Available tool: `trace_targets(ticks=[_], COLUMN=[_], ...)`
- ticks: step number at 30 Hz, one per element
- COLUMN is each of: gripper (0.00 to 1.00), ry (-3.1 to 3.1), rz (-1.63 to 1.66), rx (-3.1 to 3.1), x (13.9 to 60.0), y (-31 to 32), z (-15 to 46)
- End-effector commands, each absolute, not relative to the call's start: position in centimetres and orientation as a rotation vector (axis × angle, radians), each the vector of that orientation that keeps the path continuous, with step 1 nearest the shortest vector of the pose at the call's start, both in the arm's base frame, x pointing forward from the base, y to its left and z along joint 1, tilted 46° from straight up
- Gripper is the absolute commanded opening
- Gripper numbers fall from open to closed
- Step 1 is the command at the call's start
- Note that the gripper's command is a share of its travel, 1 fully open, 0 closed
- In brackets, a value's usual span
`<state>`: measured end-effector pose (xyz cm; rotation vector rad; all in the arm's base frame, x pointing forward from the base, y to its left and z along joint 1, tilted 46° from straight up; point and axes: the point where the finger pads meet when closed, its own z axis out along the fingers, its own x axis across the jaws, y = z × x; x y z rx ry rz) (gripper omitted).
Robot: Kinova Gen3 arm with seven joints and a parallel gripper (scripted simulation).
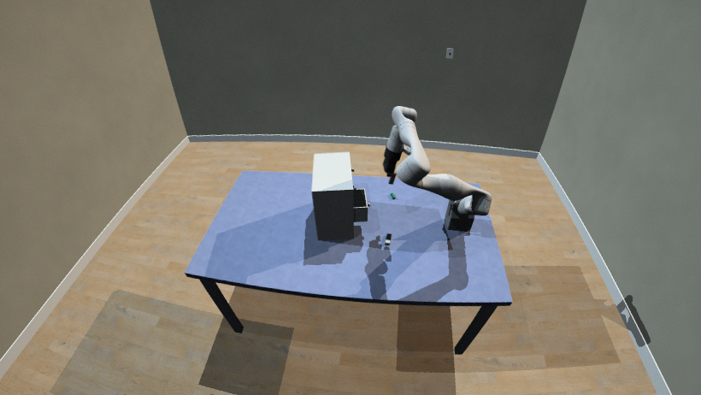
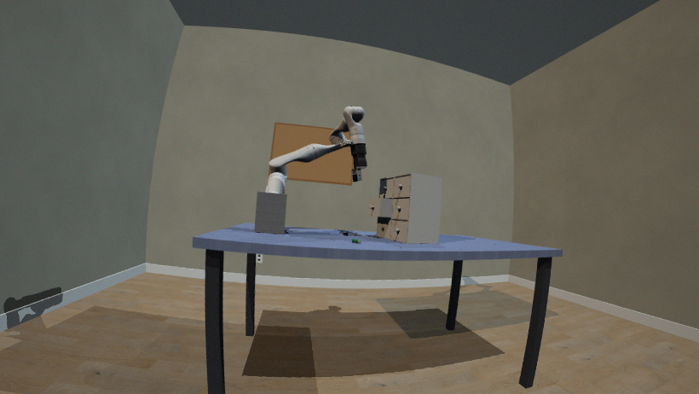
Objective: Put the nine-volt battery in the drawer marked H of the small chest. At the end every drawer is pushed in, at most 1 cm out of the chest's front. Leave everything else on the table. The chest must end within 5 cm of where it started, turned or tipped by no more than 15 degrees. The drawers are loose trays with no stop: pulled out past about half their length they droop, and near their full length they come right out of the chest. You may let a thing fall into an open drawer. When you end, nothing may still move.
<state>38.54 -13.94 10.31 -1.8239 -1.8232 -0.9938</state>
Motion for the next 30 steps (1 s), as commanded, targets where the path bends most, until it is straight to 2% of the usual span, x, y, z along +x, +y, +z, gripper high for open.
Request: trace_targets(ticks=[1,30], gripper=[1.0,1.0], ry=[-1.823,-1.845], rz=[-0.951,-0.787], rx=[-1.794,-1.702], x=[38.6,38.61], y=[-13.76,-14.15], z=[10.39,10.75])
